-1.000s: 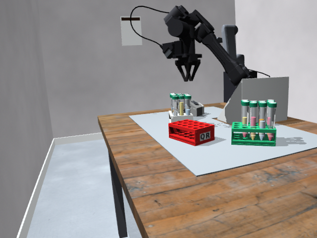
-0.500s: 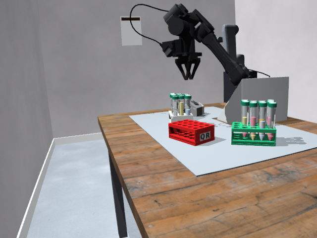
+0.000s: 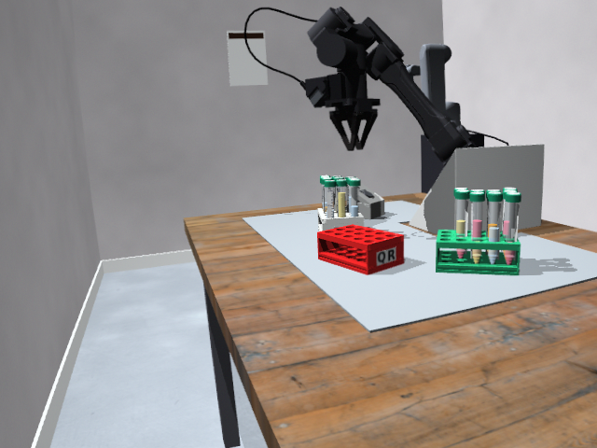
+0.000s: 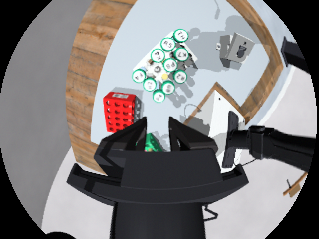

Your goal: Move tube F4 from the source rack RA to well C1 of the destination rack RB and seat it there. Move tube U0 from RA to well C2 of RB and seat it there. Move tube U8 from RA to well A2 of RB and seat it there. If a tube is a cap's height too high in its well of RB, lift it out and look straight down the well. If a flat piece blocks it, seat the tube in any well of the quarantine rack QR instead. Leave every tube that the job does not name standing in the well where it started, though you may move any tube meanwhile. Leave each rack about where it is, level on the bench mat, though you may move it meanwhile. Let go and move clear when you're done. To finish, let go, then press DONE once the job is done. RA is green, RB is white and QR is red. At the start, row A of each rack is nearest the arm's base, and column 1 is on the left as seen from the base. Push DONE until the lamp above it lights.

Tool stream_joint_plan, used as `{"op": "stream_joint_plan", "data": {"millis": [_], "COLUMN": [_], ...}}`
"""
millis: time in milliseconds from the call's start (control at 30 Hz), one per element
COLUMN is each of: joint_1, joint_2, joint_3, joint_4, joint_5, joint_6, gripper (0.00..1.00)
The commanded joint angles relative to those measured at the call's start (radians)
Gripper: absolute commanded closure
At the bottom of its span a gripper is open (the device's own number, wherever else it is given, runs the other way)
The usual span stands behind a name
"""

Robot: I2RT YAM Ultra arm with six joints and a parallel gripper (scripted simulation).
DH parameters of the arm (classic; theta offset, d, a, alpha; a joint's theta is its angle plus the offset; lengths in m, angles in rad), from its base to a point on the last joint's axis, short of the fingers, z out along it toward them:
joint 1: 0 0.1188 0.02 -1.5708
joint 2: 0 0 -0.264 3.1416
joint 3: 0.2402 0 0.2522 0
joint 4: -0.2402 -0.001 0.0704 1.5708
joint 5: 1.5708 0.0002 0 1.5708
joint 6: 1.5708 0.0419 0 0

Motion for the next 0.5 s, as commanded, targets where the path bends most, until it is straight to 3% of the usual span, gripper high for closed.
{"op": "stream_joint_plan", "data": {"millis": [0,467], "joint_1": [0.023,0.022], "joint_2": [0.016,-0.021], "joint_3": [0.042,0.040], "joint_4": [-0.026,-0.027], "joint_5": [0.009,0.010], "joint_6": [-0.003,-0.004], "gripper": [0.70,0.70]}}
